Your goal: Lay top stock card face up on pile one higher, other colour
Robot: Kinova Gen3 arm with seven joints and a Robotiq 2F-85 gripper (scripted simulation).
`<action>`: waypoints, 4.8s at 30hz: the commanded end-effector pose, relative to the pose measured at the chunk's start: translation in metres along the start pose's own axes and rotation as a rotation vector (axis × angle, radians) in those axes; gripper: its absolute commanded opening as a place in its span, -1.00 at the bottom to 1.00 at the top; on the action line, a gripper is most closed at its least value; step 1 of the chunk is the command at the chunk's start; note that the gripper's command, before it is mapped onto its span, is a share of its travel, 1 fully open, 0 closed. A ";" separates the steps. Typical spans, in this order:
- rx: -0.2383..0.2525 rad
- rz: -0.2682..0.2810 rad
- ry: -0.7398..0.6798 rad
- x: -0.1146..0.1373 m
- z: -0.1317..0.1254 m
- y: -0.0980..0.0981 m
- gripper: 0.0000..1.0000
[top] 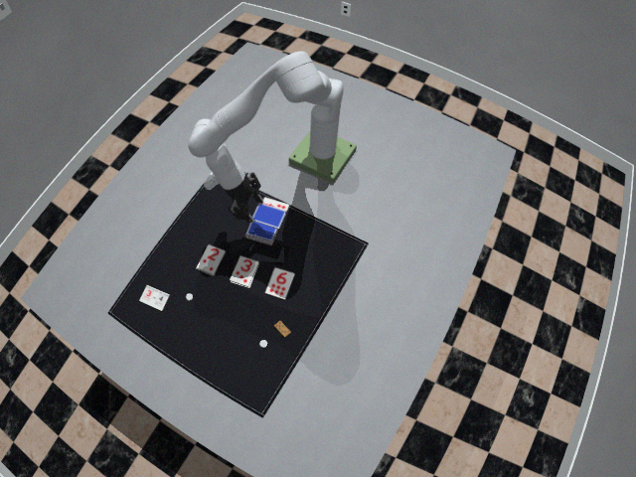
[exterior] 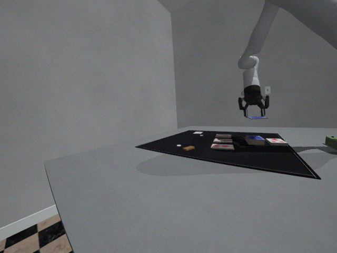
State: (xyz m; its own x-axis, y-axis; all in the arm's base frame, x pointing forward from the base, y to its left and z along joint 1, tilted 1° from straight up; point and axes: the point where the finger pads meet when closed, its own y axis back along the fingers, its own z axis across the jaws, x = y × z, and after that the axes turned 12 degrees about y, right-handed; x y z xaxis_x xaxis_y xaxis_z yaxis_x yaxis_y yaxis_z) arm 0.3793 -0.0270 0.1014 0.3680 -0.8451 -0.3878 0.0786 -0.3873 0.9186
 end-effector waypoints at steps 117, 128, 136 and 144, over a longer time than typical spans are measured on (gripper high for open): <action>-0.077 0.349 0.024 -0.093 -0.024 -0.046 0.43; -0.108 0.495 0.024 -0.096 -0.025 -0.047 0.43; -0.137 0.626 0.023 -0.098 -0.025 -0.048 0.43; -0.168 0.774 0.023 -0.100 -0.026 -0.050 0.43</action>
State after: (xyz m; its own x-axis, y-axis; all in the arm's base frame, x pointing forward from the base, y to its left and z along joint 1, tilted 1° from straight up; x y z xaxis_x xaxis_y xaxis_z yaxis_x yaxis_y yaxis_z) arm 0.3649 0.0758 0.1014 0.3609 -0.8751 0.3224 -0.0591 0.3235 0.9444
